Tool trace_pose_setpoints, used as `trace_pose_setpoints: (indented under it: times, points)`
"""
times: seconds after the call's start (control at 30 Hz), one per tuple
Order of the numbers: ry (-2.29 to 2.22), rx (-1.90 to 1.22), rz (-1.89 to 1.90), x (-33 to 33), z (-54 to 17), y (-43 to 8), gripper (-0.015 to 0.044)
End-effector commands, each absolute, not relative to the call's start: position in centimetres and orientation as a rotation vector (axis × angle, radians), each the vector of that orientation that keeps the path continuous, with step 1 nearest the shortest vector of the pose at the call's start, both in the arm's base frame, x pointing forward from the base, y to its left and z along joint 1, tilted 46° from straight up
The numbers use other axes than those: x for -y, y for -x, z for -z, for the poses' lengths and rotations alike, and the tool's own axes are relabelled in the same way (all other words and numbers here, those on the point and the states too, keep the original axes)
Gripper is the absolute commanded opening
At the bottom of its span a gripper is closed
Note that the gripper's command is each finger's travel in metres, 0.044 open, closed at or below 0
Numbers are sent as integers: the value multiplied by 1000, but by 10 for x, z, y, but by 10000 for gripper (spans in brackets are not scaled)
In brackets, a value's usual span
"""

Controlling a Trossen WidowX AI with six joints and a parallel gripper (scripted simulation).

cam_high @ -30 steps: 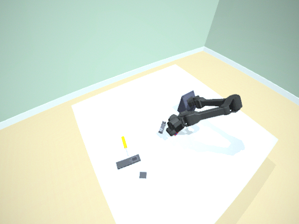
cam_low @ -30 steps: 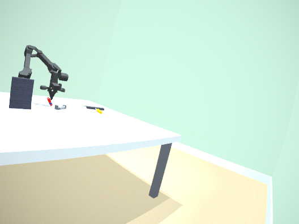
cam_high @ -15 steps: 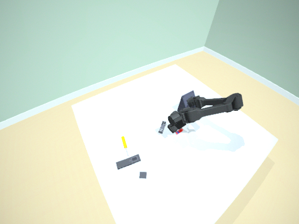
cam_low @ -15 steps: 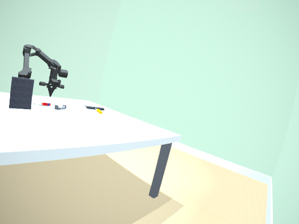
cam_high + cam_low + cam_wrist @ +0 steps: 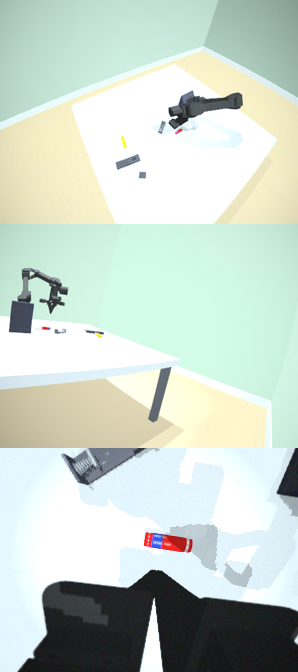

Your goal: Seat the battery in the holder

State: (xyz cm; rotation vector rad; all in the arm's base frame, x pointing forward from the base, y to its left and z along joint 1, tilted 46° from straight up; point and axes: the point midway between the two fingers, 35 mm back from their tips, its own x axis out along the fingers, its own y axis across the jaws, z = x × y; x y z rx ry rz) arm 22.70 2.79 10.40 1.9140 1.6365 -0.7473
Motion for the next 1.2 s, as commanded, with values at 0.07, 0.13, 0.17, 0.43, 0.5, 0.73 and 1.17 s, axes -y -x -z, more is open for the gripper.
trace_pose_setpoints:
  times: [0.07,0.13,0.17,0.43,0.5,0.73,1.17]
  points:
    - [-1860,-1641,676,-30,-101,-227,53]
    - [-1703,-1643,480,-38,-94,-226,105]
    - [-1614,-1638,374,-42,-90,-226,131]
    - [-869,-1458,-385,-74,-62,-217,228]
    - [-747,-1409,-493,-79,-58,-215,228]
    - [-732,-1402,-506,-80,-57,-215,228]
    - [-730,-1403,-504,-87,-49,-217,228]
